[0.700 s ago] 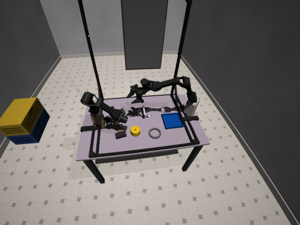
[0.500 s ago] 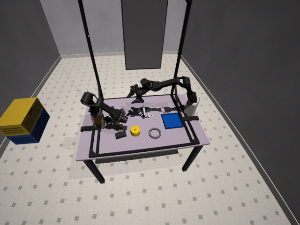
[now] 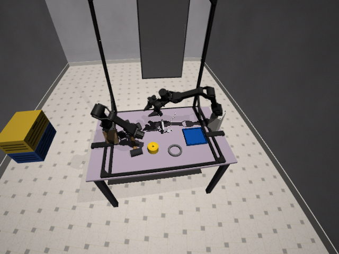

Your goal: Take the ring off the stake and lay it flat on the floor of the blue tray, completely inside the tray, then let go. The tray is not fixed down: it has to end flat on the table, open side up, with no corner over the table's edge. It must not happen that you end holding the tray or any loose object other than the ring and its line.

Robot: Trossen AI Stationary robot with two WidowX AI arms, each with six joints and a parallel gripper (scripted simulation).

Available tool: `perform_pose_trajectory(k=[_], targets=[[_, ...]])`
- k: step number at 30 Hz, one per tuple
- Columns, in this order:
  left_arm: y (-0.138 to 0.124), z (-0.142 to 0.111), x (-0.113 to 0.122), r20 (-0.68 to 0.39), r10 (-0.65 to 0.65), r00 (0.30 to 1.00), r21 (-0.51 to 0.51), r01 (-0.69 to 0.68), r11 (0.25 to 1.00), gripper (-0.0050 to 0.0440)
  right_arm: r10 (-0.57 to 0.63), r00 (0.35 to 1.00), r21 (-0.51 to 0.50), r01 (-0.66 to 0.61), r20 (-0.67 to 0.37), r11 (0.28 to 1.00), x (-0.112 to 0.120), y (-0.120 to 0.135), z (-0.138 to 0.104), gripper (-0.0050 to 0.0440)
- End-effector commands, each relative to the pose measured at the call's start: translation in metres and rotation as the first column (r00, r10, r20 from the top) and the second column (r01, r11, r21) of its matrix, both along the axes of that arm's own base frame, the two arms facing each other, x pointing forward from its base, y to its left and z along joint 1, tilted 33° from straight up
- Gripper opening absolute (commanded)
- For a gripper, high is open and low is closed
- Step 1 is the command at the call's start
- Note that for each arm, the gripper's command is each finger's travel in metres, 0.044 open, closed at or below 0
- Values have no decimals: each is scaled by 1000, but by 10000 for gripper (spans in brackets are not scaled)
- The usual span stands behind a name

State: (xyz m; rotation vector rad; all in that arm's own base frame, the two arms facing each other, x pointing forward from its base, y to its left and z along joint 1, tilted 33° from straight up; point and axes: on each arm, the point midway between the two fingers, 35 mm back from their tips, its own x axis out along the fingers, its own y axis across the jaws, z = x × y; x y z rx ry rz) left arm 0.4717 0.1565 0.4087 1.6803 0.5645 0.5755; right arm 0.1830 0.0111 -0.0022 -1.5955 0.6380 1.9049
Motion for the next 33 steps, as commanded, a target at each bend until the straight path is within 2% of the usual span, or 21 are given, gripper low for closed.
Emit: perform_pose_trajectory(k=[1,2,4,5,11,13,14,15,19,28,30,31,33], targets=[[-2,-28,3,34,-14,999,-127,18,992,280,-205,975,-22,207,86,978,19,-2,24,400],[-3,-40,4,52,-15,999,-184,25,983,256,-246,961,-18,250,128,968,26,-2,35,400],[-4,-50,4,68,-14,998,-234,30,972,208,-322,933,-10,328,159,945,31,-3,45,400],[-5,-55,5,75,-13,997,-257,32,966,200,-359,917,-5,365,173,931,33,-3,50,400],[-8,-85,4,118,4,993,-395,43,918,200,-571,784,58,576,245,816,45,-4,81,400],[-8,-85,4,118,4,993,-395,43,918,200,-571,784,58,576,245,816,45,-4,81,400],[-9,-90,4,124,8,992,-418,45,908,200,-647,723,80,650,243,756,47,-5,86,400],[-10,-101,3,140,21,990,-469,47,882,200,-674,687,111,673,271,731,50,-5,100,400],[-12,-121,1,162,48,986,-552,51,832,200,-784,553,186,770,282,610,53,-6,122,400],[-18,-165,-7,199,131,971,-717,53,695,200,-951,216,376,881,222,288,52,-7,173,400],[-18,-165,-7,199,131,971,-717,53,695,200,-951,216,376,881,222,288,52,-7,173,400],[-18,-170,-8,201,142,969,-733,53,678,200,-975,131,401,895,179,194,52,-7,179,400],[-20,-185,-12,207,180,961,-784,53,619,200,-987,53,461,880,149,116,48,-8,198,400]])
